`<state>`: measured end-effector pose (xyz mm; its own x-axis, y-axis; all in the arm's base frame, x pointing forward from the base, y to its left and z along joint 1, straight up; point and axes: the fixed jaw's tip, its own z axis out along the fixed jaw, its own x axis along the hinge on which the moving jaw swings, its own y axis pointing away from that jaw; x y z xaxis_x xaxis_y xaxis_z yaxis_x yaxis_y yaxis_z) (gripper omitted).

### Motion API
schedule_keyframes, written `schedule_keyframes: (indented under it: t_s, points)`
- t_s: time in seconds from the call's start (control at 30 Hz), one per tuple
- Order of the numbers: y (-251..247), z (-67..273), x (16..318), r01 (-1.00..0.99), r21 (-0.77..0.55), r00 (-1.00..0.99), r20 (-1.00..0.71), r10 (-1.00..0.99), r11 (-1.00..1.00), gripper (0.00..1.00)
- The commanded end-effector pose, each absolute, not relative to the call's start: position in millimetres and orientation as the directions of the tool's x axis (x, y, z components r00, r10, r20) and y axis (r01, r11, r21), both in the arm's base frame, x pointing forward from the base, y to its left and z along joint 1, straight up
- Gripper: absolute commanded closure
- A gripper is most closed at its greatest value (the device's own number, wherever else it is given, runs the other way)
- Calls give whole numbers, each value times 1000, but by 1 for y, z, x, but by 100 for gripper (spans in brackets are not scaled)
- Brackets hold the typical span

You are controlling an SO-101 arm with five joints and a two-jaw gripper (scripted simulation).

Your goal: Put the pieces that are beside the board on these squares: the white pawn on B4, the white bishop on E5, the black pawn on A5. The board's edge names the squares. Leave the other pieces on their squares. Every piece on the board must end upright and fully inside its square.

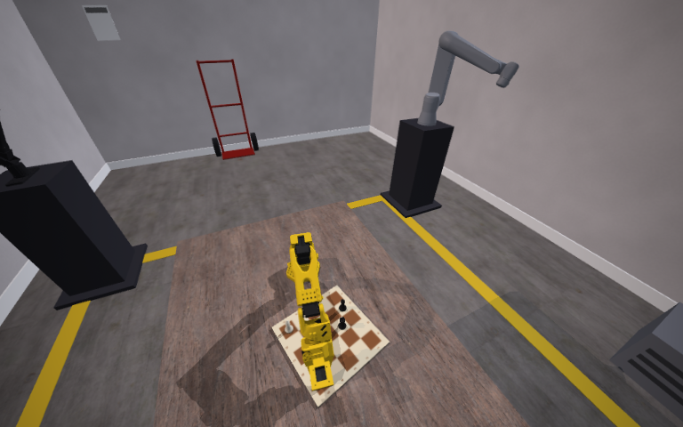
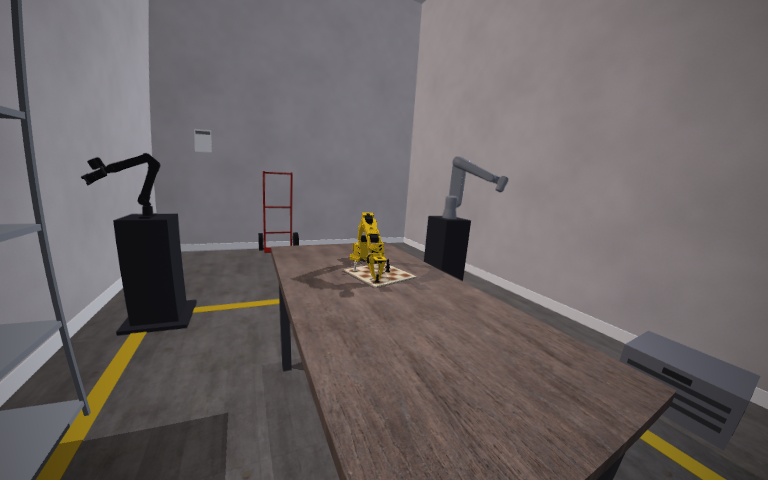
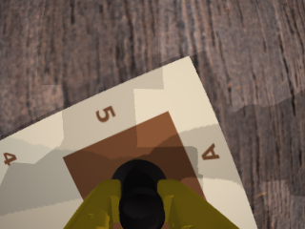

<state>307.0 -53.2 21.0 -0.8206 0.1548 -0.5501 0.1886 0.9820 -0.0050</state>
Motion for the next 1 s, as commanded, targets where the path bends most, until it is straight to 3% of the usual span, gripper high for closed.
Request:
schedule_keyframes:
  t_s: [0.0,0.33,0.97]
  points:
    - [-55,16,301,196,-5,-834,-528,163,981,97]
    - [-55,16,301,196,-5,-834,-528,163,981,91]
    - [-52,16,302,193,0,-834,-528,164,981,91]
